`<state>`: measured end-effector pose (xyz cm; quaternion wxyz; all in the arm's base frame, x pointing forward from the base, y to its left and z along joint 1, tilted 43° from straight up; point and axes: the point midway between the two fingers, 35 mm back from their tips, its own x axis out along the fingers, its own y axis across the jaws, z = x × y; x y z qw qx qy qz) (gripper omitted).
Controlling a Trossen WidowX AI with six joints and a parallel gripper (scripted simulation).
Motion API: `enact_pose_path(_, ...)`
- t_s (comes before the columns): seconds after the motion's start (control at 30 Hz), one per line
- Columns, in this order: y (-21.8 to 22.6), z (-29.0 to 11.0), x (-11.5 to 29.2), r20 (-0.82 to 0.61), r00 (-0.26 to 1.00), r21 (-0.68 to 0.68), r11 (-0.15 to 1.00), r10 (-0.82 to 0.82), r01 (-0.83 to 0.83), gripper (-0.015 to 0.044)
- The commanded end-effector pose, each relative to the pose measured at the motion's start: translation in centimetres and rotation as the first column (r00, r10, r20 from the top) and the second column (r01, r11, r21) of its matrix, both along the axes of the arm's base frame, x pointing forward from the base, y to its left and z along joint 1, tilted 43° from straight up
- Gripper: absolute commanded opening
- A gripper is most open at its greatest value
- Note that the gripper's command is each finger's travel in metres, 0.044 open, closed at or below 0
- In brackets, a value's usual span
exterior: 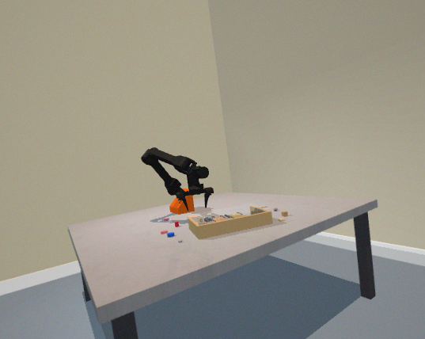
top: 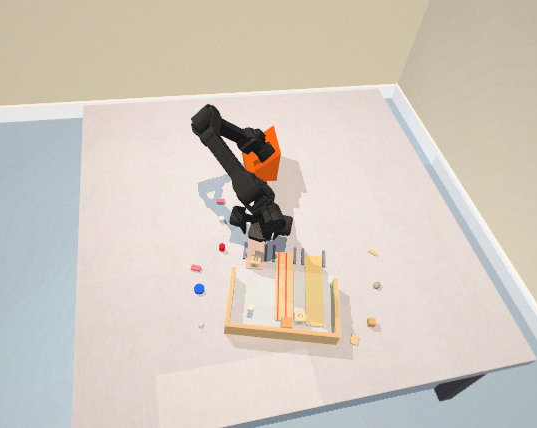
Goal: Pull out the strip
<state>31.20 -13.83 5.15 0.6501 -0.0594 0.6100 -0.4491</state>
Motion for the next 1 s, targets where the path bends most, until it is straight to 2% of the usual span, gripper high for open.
enact_pose_path(0.0,-0.6,0.4,1.4,-0.005,1.0,-0.003,1.0,0.0,0.0,0.044)
enact_pose_path(0.6,-2.7,1.9,6.4,-0.002,1.0,-0.004,1.0,0.0,0.0,0.044)
enact_pose_path(0.83,-3.3,1.3,6.3,-0.002,1.0,-0.004,1.0,0.0,0.0,0.0256)
enact_pose_path(0.97,-3.7,0.8,6.3,-0.002,1.0,-0.004,1.0,0.0,0.0,0.025)
